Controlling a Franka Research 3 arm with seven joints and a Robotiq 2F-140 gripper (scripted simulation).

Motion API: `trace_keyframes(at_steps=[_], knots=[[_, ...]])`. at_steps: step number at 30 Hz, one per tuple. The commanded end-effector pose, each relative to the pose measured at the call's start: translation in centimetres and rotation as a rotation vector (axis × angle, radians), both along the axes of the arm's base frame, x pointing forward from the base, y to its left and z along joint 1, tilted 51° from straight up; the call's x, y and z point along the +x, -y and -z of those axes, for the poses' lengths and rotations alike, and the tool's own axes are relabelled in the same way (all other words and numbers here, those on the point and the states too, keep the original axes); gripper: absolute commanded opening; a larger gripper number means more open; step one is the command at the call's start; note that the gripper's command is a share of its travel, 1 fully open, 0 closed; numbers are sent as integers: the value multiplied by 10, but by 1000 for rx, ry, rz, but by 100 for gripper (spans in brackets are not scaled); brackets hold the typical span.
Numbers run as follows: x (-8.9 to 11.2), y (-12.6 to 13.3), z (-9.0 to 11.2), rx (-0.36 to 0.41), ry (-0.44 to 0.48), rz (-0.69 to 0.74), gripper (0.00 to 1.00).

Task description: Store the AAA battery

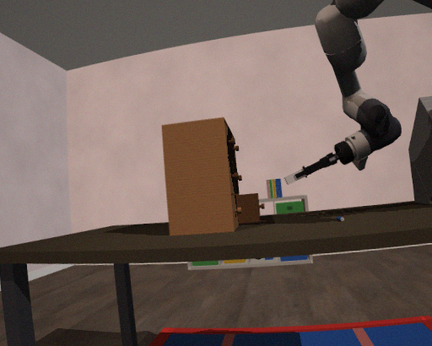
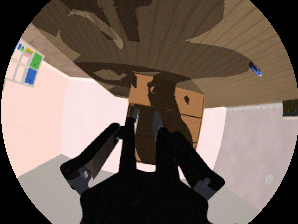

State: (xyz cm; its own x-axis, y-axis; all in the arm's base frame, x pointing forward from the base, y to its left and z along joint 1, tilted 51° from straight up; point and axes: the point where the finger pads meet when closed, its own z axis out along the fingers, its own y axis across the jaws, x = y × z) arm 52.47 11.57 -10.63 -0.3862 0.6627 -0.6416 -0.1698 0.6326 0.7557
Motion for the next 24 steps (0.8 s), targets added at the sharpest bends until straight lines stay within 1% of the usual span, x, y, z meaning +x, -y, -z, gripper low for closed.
trace_keyframes(at_steps=[1,13,19,24], knots=[[-9,11,-20,27,13,-12,20],[-12,15,-22,25,7,-20,20],[-13,17,-23,21,-6,-36,20],[-17,20,-25,13,-35,-72,20]])
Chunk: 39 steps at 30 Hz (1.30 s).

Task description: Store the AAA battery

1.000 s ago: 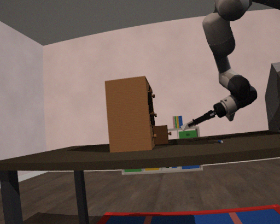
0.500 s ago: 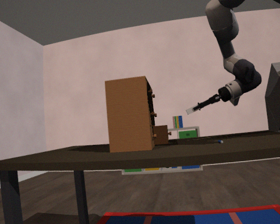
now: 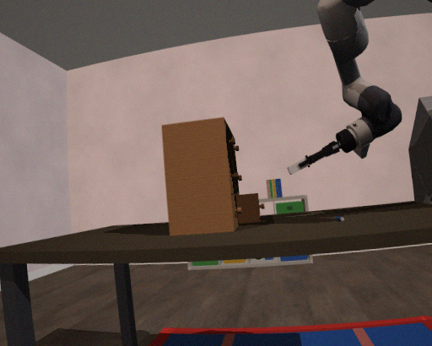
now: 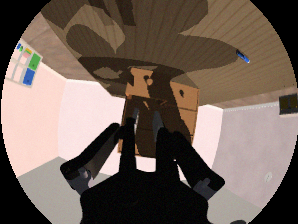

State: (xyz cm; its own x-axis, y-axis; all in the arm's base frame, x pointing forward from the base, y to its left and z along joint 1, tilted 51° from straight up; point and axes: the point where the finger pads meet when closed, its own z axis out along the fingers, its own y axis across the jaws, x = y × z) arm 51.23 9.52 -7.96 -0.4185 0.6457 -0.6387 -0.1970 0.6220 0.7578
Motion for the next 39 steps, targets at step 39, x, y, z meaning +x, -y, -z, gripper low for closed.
trace_keyframes(at_steps=[39], knots=[[-76,70,-37,-168,-598,-727,20]])
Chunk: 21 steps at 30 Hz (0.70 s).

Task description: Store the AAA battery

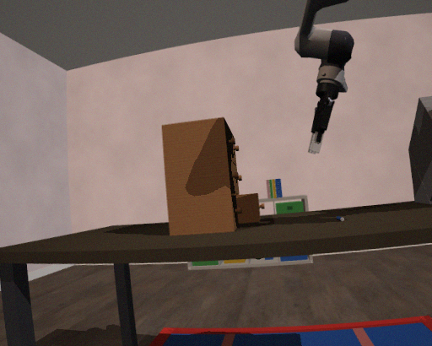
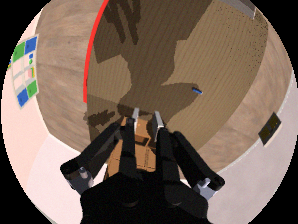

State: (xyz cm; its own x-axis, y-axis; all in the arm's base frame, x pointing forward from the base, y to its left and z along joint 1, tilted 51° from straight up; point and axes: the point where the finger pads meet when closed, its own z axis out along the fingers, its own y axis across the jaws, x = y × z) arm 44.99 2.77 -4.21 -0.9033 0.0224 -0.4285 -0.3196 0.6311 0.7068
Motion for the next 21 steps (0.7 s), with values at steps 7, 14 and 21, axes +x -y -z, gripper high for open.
trace_keyframes(at_steps=[7,14,21], knots=[[-21,11,-4,-2,-254,-91,20],[-28,18,-8,-26,-311,-159,20],[-31,20,-9,-34,-329,-180,20]])
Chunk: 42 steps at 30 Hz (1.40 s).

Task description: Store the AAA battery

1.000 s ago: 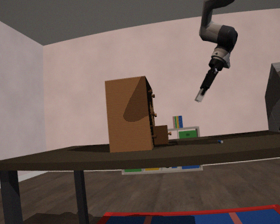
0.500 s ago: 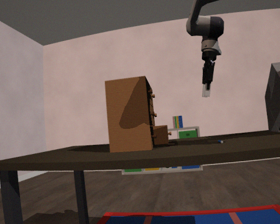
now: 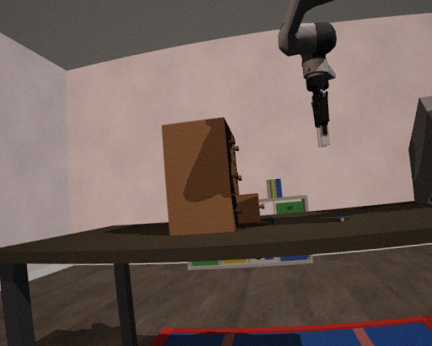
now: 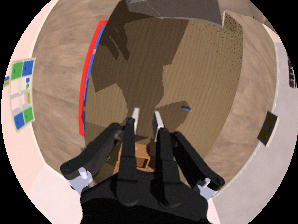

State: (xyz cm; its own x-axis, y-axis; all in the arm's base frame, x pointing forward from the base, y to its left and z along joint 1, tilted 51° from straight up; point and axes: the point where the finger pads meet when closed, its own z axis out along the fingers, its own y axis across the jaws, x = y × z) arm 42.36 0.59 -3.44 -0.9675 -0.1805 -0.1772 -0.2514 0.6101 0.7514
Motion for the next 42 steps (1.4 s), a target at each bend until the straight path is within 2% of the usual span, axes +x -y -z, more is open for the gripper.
trace_keyframes(at_steps=[1,34,35,42], knots=[[-4,-2,-2,6,-67,21,20],[-4,-2,-2,6,-68,21,20],[-4,-2,-2,7,-61,22,100],[-4,-2,-2,7,-61,22,100]])
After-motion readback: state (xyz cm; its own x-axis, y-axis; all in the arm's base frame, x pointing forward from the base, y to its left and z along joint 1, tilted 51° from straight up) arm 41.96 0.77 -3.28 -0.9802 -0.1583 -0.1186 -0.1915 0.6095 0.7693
